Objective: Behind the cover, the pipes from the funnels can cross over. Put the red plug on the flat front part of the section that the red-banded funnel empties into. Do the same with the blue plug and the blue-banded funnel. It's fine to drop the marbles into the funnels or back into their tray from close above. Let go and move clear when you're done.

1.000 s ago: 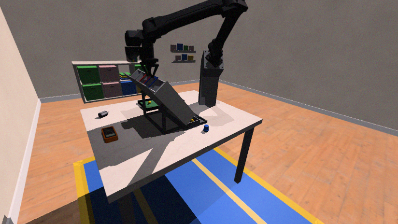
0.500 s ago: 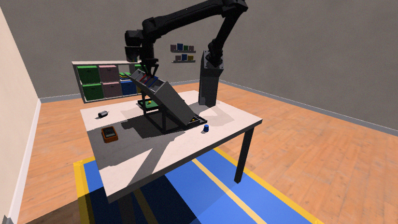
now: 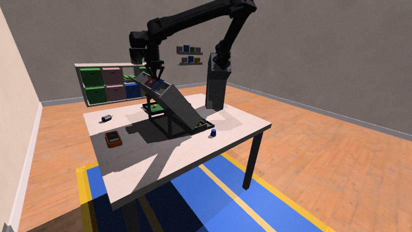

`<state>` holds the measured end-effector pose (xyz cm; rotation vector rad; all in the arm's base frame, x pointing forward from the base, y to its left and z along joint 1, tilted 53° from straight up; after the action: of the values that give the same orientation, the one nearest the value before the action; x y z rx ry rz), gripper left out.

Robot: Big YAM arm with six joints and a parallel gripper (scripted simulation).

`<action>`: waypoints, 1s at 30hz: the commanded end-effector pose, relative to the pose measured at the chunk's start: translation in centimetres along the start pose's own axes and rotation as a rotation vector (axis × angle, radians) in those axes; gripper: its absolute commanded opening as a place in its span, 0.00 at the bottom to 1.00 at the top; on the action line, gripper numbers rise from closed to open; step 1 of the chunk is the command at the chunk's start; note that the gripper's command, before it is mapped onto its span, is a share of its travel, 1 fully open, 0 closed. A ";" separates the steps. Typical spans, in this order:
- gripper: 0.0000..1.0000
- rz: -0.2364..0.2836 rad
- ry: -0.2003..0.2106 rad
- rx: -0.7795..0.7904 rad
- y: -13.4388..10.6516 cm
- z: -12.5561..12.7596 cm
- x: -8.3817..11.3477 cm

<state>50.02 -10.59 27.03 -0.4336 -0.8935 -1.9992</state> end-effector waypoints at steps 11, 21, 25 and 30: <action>0.56 -0.008 -0.004 -0.001 0.1 -0.3 -0.1; 0.56 -0.020 -0.011 0.001 0.5 -0.4 1.4; 0.56 -0.045 -0.011 0.032 1.5 0.7 3.3; 0.56 -0.042 -0.011 0.028 1.4 0.6 4.5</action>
<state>48.95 -10.91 27.64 -0.4365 -0.8806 -1.9919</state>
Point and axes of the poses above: the point where the finger pads meet when closed, its own x axis back along the fingers, its own z axis across the jaws, y = z × x, the point moved 1 cm from there along x, back along the fingers, and after that the axes turned 1 degree about -x, right-handed, at the moved point
